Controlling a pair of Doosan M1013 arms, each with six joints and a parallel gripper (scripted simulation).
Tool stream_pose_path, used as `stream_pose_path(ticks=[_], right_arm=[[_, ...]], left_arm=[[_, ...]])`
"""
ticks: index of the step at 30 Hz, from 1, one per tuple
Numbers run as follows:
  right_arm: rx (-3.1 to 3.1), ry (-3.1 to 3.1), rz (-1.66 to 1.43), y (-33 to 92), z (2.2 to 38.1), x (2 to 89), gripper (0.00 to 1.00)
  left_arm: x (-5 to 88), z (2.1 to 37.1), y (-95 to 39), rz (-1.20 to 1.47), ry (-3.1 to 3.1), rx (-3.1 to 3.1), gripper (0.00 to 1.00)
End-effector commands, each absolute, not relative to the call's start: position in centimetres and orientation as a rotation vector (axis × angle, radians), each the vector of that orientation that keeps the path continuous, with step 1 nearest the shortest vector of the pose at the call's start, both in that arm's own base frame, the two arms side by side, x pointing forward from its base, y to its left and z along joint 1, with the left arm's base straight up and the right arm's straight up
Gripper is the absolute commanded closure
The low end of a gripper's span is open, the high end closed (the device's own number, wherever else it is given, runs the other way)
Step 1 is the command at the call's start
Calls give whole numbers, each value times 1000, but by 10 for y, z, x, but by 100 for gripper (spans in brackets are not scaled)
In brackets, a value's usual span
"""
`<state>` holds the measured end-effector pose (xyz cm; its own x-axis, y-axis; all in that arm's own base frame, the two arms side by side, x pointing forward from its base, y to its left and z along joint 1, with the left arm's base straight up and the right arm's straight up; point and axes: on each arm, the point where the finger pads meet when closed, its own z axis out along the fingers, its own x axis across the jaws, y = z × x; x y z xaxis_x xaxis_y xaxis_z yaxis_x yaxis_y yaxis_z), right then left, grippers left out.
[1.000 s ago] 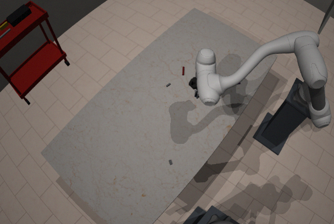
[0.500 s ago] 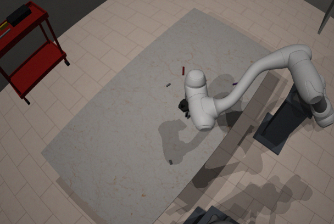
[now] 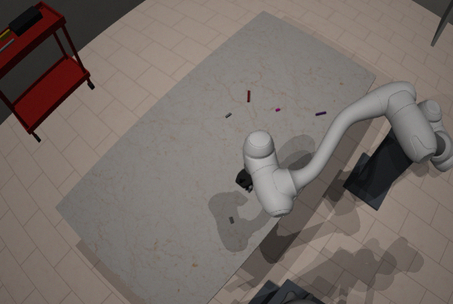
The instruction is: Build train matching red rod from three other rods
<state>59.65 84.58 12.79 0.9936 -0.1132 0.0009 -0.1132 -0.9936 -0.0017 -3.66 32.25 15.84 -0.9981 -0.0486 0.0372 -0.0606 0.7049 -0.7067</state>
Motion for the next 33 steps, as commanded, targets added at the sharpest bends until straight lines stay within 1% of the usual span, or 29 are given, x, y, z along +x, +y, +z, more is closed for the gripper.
stream_pose_path(ticks=[1, 3, 4, 15, 33], right_arm=[[-3136, 149, -1, 882, 129, 576, 76], [-3136, 149, -1, 882, 129, 576, 76], [-3137, 129, -1, 906, 128, 558, 76], [-3139, 57, -1, 983, 123, 490, 76], [-3139, 56, -1, 984, 120, 489, 76]], left_arm=[[-37, 159, 323, 1196, -2886, 92, 0], [-37, 159, 323, 1196, -2886, 92, 0], [-37, 159, 323, 1196, -2886, 92, 0], [-37, 159, 323, 1196, -2886, 92, 0], [-37, 159, 323, 1196, -2886, 92, 0]])
